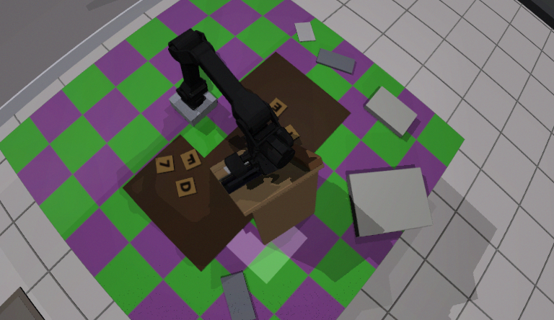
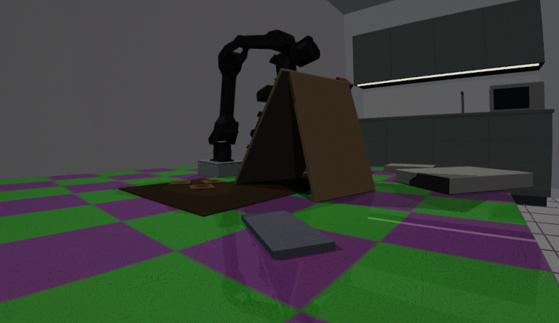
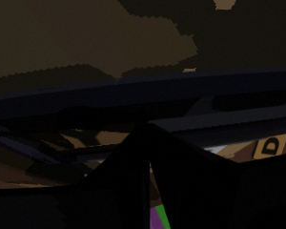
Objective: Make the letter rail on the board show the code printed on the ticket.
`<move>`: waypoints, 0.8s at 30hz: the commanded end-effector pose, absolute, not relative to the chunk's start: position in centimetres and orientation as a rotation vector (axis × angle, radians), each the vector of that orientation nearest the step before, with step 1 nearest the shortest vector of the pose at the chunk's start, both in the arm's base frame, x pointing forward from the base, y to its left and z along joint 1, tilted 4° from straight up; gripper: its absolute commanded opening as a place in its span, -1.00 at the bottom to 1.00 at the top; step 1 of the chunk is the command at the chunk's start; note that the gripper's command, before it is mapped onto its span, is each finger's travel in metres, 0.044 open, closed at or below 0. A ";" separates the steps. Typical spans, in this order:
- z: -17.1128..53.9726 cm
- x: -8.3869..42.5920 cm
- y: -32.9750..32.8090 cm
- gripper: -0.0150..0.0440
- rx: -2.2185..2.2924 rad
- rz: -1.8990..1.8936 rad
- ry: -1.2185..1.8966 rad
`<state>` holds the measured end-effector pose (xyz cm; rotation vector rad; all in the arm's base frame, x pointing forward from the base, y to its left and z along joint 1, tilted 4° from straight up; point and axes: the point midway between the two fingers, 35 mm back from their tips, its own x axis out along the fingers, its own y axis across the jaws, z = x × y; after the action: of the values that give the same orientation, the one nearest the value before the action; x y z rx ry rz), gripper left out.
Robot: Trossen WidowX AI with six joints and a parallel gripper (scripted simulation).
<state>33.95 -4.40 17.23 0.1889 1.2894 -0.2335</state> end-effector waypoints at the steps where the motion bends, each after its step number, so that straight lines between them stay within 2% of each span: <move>1: 17.4 34.1 -4.3 -0.49 0.189 -0.238 1.285; 24: 18.0 32.6 -3.9 -0.49 0.190 -0.237 1.286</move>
<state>33.23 -4.10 18.02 0.1863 1.2787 -0.2385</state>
